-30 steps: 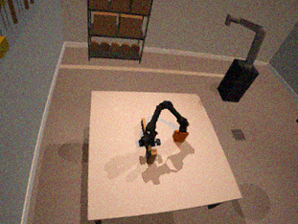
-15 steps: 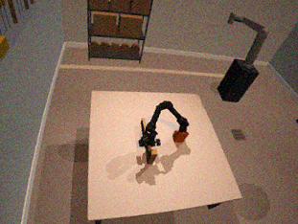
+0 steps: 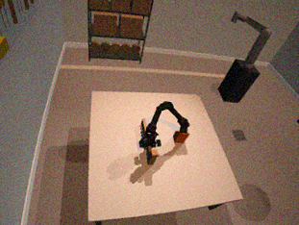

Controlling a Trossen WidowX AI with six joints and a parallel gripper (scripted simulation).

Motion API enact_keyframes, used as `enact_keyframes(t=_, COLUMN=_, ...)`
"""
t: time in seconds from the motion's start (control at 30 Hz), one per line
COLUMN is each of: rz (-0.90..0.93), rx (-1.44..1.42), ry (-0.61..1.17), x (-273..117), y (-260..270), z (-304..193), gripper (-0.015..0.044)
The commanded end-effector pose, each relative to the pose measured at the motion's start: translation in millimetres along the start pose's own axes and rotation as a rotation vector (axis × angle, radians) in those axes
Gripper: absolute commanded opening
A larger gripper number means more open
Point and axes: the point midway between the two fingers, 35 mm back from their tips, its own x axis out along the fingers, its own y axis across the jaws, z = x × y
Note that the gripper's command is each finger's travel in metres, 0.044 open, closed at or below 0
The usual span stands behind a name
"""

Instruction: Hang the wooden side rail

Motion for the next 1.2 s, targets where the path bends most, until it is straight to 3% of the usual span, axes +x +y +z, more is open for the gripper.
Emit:
enact_keyframes(t=0.0, rz=0.005, rx=-0.005, ry=0.005, x=-0.5, y=0.3, z=-2.2, gripper=0.0)
enact_keyframes(t=0.7, rz=0.005, rx=-0.005, ry=0.005, x=2.8, y=0.3, z=-2.2, gripper=0.0)
enact_keyframes(t=1.17, rz=0.001, rx=-0.002, ry=0.001, x=-5.0, y=-0.4, z=-0.6, gripper=0.0368)
